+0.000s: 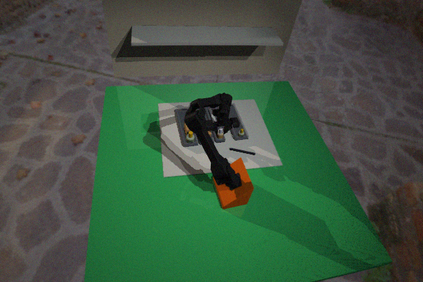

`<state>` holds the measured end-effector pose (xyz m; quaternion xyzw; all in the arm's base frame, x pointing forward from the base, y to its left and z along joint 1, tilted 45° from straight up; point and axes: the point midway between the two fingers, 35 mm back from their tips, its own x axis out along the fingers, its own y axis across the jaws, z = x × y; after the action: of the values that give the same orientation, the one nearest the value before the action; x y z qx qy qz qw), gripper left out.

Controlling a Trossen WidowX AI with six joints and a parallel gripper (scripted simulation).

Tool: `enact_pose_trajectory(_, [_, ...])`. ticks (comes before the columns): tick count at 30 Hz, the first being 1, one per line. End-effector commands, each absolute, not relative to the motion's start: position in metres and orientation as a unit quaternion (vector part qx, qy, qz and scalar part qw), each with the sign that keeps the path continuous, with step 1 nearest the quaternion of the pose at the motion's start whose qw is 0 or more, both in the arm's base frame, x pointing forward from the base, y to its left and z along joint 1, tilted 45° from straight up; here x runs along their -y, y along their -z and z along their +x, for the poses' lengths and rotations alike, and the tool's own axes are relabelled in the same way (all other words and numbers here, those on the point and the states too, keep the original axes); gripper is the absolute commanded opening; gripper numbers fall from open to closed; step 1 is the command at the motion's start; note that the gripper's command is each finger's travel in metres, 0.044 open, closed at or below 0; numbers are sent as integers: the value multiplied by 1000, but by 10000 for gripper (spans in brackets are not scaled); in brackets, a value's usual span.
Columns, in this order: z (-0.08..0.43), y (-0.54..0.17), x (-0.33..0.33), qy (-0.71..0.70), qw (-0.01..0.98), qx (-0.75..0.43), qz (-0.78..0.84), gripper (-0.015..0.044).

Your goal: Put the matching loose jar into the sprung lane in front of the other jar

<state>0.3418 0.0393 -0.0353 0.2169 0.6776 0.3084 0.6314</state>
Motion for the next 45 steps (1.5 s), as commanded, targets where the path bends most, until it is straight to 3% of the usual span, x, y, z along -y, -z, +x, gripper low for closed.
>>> enact_pose_trajectory(1, [345, 35, -42, -312, 636, -670, 220, 0])
enact_pose_trajectory(45, [340, 40, -45, -312, 636, -670, 220, 0])
